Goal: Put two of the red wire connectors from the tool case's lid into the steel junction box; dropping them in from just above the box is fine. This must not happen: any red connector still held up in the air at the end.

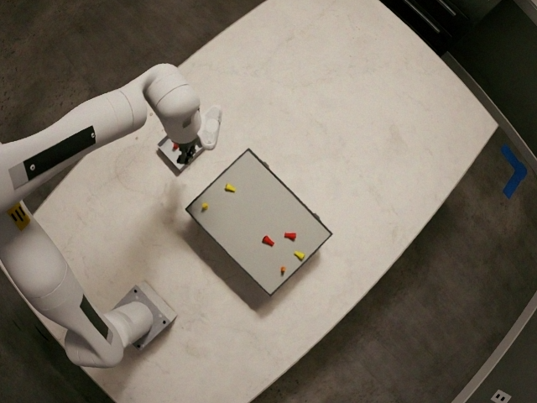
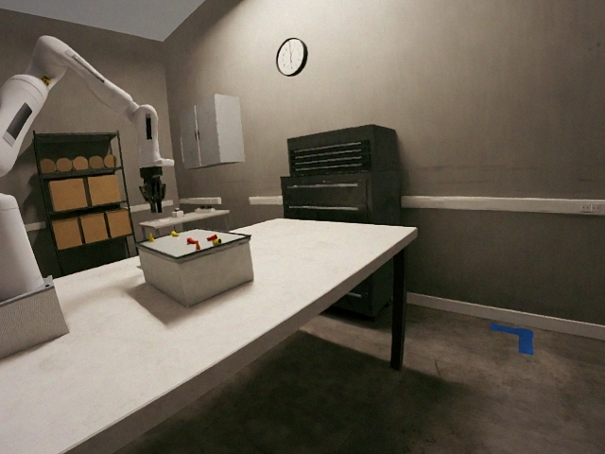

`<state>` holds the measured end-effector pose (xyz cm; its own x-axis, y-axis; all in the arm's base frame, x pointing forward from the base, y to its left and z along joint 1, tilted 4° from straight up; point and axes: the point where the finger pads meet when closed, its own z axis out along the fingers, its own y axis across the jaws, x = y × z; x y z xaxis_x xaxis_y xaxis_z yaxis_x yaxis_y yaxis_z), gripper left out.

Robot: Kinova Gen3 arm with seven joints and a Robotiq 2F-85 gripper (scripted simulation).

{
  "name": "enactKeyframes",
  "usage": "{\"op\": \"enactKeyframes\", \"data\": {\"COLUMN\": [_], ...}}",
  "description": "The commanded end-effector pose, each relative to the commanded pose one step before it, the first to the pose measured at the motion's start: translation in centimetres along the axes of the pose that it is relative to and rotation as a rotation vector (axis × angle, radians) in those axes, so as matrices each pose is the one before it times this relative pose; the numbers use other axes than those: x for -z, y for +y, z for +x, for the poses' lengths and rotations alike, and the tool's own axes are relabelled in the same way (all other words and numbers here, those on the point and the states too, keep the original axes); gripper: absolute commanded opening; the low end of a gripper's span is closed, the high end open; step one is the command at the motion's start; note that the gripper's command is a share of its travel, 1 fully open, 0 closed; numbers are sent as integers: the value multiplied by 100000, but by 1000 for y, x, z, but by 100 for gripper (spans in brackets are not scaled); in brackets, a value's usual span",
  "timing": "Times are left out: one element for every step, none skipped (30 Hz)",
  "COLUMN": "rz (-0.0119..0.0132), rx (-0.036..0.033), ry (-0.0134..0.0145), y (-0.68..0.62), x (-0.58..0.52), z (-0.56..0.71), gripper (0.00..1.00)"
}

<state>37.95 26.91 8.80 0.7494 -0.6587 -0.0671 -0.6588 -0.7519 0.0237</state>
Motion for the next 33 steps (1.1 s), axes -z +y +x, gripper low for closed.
{"op": "enactKeyframes", "data": {"rz": [232, 3, 3, 2, 1, 0, -2, -3, -5, -7, -8, -10, -12, 0, 0, -28, -32, -15, -14, -17, -22, -26, -30, -29, -24, -19, -13, -8, -4, -1, 0, 0, 0], "rx": [-10159, -1061, -1213, -1458, -1646, -1726, -1737, -1736, -1729, -1734, -1736, -1739, -1754, 0, 0, -3366, -3147, -1329, -1167, -1314, -1562, -1747, -1821, -1675, -1318, -975, -659, -388, -178, -49, 0, 0, -5], "ry": [-363, 7, 7, 8, 7, 6, 4, 2, 1, -1, -3, -5, -7, 0, 0, -19, -24, -12, -12, -14, -18, -23, -26, -26, -22, -17, -12, -7, -3, -1, 0, 0, 0], "y": [2432, 288, 331, 402, 458, 484, 491, 495, 496, 501, 506, 510, 518, 0, 0, 1017, 960, 403, 355, 402, 481, 541, 568, 524, 414, 306, 207, 122, 56, 15, 0, 0, 2], "x": [-87, -20, -23, -29, -33, -35, -36, -37, -37, -38, -39, -40, -41, 0, 0, -80, -78, -34, -30, -34, -41, -47, -49, -46, -37, -28, -19, -11, -5, -1, 0, 0, 0], "z": [5466, 579, 658, 786, 881, 916, 915, 907, 897, 892, 886, 880, 880, 0, 0, 1660, 1528, 642, 561, 627, 739, 819, 845, 771, 603, 443, 299, 175, 80, 22, 0, 0, 2], "gripper": [37, 37, 37, 37, 37, 37, 37, 37, 37, 37, 37, 37, 37, 37, 37, 37, 37, 37, 37, 37, 37, 37, 37, 37, 37, 37, 37, 37, 37, 37, 37, 37, 37]}}
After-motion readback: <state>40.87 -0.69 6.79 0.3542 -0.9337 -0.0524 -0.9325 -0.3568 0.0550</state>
